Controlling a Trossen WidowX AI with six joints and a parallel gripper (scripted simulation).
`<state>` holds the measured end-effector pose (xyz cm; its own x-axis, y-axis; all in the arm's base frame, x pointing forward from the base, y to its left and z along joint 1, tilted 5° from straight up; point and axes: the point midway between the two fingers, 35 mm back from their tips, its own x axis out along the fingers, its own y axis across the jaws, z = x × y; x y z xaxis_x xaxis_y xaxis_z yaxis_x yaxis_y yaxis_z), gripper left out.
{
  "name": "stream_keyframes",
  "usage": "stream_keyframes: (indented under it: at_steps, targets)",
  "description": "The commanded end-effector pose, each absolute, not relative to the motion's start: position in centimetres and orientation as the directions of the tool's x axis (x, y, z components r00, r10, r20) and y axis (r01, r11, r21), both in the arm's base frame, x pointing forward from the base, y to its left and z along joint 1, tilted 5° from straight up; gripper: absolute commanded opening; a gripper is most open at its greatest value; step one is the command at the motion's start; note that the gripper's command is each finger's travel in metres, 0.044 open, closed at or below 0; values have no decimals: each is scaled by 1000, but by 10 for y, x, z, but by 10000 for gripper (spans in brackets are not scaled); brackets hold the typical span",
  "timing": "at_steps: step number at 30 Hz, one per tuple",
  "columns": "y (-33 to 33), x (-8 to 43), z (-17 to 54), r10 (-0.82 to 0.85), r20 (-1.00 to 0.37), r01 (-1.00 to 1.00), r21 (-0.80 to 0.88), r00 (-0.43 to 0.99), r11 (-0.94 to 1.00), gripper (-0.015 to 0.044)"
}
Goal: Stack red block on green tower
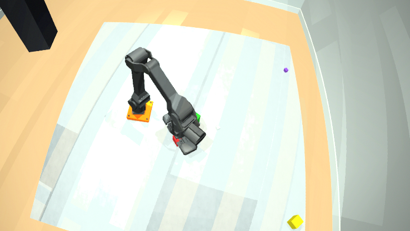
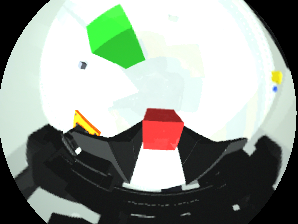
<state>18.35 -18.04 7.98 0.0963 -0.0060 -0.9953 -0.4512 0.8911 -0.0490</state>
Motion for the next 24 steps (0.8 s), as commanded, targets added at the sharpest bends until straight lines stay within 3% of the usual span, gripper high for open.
stream_keyframes:
  at_steps: [1, 15, 24]
  targets:
    - [-181, 182, 98, -13, -995, -453, -56, 98, 890, 0]
    - [-180, 175, 161, -13, -995, -453, -56, 98, 890, 0]
    - [-180, 177, 164, -13, -995, -453, -56, 98, 890, 0]
